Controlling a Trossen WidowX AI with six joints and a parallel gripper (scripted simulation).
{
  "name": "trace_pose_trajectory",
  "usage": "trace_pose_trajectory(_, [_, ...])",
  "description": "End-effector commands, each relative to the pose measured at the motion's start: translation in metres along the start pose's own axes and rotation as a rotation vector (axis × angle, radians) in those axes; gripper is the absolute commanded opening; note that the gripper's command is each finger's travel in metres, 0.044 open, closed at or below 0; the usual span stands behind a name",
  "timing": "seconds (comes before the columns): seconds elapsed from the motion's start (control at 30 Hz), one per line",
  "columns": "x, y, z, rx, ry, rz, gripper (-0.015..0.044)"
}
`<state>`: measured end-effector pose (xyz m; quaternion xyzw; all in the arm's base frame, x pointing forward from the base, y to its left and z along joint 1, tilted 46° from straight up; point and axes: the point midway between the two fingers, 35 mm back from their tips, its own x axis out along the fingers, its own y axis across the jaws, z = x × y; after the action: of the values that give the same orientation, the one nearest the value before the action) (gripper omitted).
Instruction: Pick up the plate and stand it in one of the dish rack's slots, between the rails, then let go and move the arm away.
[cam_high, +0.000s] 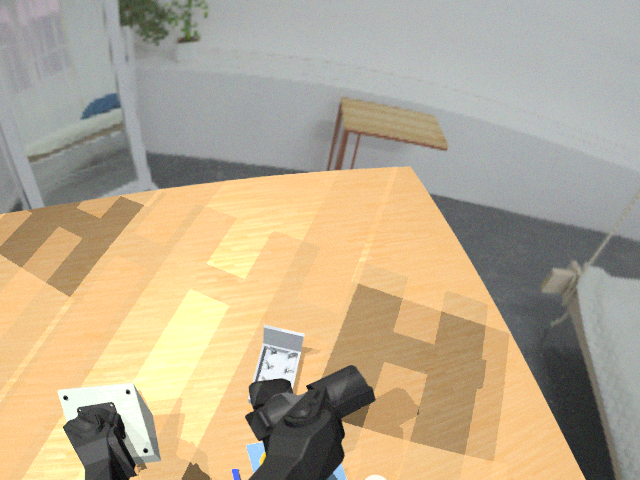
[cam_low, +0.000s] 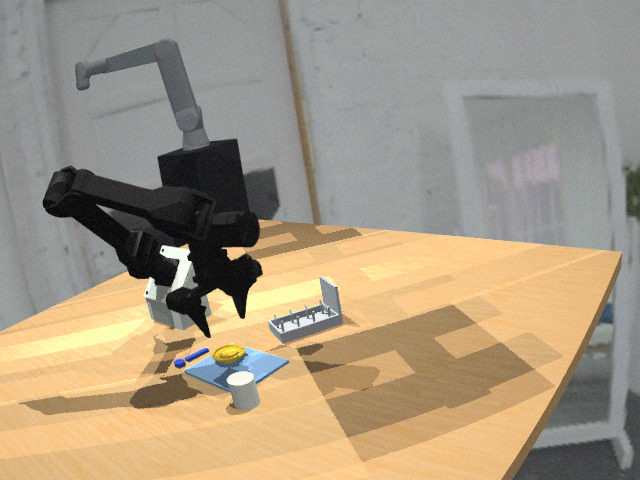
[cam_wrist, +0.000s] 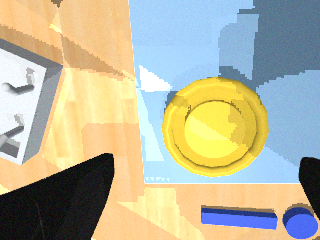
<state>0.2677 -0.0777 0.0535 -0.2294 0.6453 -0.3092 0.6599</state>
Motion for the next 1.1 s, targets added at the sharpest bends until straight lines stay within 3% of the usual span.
trace_pose_trajectory(0.0, [0.000, -0.008, 0.001, -0.031, 0.010, -0.018, 0.0400])
trace_pose_trajectory(1.07, [0.047, -0.009, 0.001, -0.031, 0.009, -0.018, 0.0400])
